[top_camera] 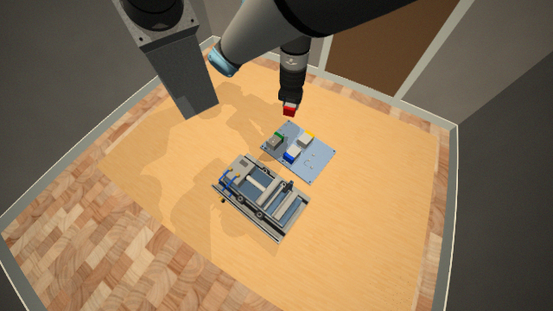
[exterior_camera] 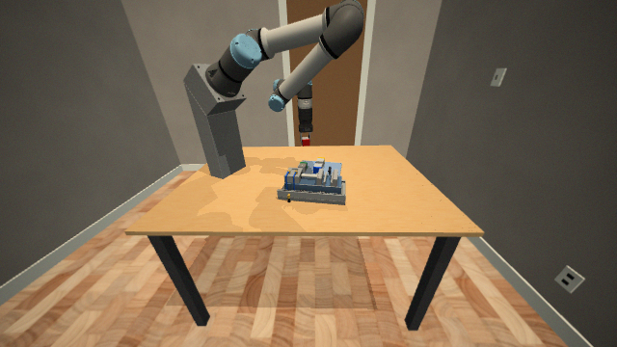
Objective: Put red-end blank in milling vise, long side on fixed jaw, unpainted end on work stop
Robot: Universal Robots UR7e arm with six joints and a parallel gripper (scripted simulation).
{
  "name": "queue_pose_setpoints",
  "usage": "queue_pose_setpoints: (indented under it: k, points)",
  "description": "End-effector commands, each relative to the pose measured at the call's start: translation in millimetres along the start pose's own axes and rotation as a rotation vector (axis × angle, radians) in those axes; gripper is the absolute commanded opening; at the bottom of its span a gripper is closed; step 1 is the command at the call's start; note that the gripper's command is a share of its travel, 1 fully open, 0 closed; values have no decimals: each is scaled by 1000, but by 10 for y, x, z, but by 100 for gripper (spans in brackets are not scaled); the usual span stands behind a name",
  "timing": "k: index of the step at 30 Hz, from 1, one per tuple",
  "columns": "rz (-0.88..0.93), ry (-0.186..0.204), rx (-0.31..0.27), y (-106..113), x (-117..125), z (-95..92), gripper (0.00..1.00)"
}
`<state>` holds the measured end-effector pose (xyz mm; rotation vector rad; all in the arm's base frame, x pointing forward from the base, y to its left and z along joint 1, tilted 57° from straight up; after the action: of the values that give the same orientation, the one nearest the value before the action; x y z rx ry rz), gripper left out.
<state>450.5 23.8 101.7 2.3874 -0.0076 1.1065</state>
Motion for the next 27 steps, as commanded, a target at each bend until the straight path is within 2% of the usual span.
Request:
queue_pose_setpoints:
  k: [1, 3, 8, 20, 25, 27]
  points:
    - [13, 1, -1, -1, 3, -3, 0]
    - [13, 1, -1, -1, 3, -3, 0]
    - [238, 1, -1, -1, 3, -3, 0]
    - [238, 1, -1, -1, 3, -3, 0]
    - [370, 1, -1, -2, 3, -4, 0]
    - [370, 1, -1, -2, 3, -4, 0]
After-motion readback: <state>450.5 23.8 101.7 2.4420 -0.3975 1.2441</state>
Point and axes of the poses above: the point where the finger pads meet when closed, its own z axis out along the fingers, its own x axis across the jaws, y = z × x, the point moved 5 cm from there along -z, back along the fingers, and after that the axes turned 6 degrees about z, right-handed, at the moved point
